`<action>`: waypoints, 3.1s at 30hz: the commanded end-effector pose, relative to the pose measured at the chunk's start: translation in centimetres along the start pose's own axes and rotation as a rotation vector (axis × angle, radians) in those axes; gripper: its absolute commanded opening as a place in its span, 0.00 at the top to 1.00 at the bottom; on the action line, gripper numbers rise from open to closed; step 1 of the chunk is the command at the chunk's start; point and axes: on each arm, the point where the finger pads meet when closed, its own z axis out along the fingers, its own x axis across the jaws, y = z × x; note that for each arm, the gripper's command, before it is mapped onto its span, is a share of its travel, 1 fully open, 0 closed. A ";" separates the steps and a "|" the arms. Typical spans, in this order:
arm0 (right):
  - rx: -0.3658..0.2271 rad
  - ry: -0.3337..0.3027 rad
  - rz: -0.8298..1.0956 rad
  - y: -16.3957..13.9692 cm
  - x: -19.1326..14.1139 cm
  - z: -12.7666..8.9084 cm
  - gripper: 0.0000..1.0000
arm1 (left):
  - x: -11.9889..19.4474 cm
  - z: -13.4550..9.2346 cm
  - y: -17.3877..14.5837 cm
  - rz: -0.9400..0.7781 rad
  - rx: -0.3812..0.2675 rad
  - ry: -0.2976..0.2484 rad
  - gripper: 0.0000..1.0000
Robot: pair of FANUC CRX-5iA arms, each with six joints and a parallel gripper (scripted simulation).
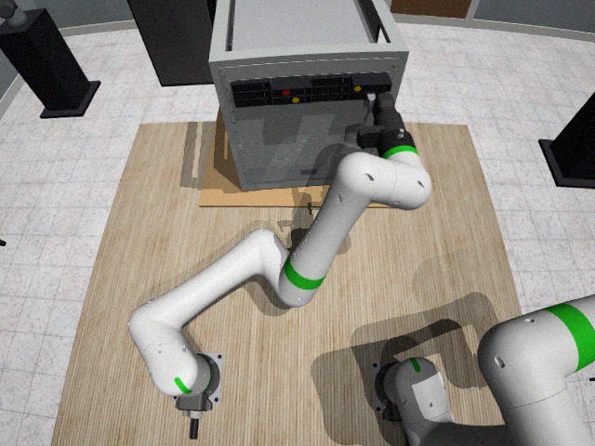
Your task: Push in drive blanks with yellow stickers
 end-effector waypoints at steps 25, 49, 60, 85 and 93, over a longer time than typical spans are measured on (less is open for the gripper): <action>-0.002 0.000 0.000 0.0 0.0 -0.1 0.00 | 0.2 0.0 -0.1 -0.002 0.000 0.002 1.00; -0.002 0.000 0.000 0.0 0.0 -0.1 0.00 | 0.2 -1.0 -0.1 -0.002 0.000 0.002 1.00; -0.002 0.000 0.000 0.0 0.0 -0.1 0.00 | 0.2 -5.7 -0.1 -0.002 0.000 0.002 1.00; -0.002 0.000 0.000 0.0 0.0 -0.1 0.00 | 3.0 -9.7 -0.1 -0.002 0.000 0.002 1.00; -0.002 0.000 0.000 0.0 0.0 -0.1 0.00 | 3.0 -7.8 -0.1 -0.002 0.000 0.002 1.00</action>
